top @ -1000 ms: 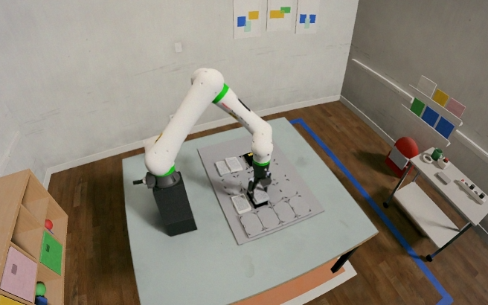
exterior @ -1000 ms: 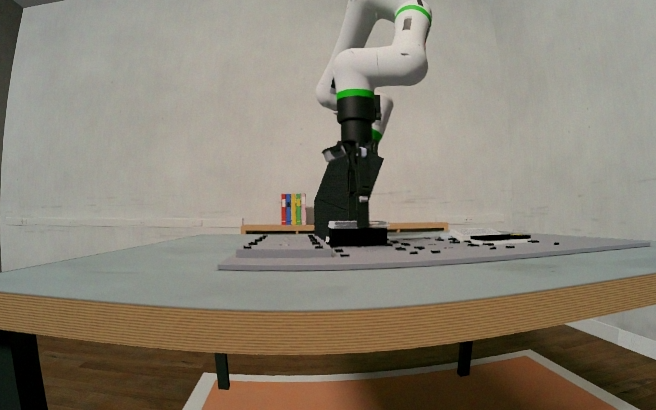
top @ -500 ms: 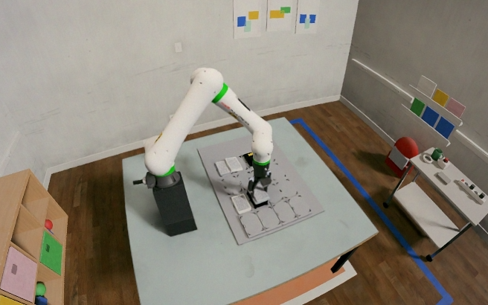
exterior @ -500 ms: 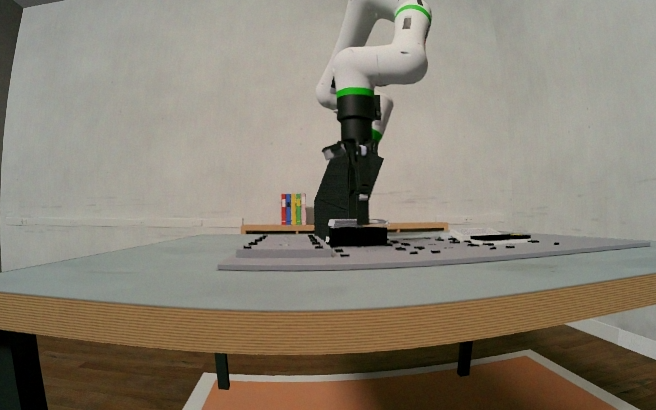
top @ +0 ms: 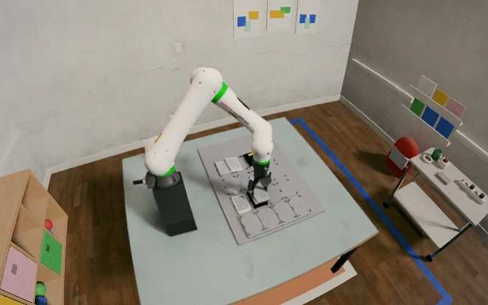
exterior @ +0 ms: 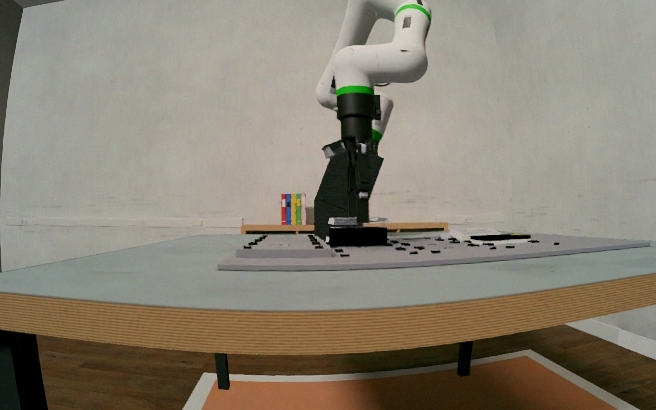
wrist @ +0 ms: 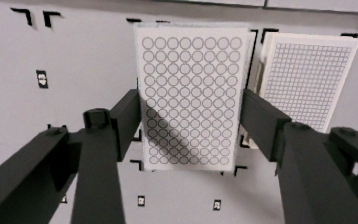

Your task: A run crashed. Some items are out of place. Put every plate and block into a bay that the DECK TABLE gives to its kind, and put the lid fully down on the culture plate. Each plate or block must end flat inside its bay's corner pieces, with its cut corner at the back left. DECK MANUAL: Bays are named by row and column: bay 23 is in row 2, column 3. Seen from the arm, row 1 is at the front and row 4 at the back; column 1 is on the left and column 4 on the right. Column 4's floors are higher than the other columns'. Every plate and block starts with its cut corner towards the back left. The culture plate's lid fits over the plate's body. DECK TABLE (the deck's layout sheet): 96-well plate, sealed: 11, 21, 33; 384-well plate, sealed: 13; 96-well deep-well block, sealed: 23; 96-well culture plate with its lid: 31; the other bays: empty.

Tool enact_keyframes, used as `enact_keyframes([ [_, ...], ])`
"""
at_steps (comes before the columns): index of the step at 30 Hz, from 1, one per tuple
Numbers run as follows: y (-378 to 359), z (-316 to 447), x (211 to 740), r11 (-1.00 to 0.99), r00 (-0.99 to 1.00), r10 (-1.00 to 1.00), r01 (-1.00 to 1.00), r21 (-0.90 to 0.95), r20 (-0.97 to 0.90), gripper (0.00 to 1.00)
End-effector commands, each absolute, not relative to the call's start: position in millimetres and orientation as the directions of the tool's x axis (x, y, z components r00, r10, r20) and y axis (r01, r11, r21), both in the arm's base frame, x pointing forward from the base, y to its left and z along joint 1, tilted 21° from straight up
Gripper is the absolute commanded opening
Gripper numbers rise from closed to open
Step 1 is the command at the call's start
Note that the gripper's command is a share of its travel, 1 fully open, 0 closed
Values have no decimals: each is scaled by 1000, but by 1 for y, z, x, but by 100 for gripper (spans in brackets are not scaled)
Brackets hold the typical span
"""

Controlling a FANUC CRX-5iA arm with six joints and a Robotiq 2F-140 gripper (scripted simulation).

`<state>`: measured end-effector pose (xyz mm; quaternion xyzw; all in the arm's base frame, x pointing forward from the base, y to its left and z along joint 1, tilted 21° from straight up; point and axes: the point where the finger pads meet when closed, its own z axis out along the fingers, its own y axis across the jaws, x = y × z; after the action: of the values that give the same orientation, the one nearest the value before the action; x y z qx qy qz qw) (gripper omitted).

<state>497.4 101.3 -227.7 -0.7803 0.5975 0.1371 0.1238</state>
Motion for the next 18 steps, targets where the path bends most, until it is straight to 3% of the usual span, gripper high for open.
enact_keyframes([
  [1,101,-226,498,-255,249,-899,-966,-31,-361,10],
  [18,97,-216,499,-255,249,-899,-966,-31,-361,10],
])
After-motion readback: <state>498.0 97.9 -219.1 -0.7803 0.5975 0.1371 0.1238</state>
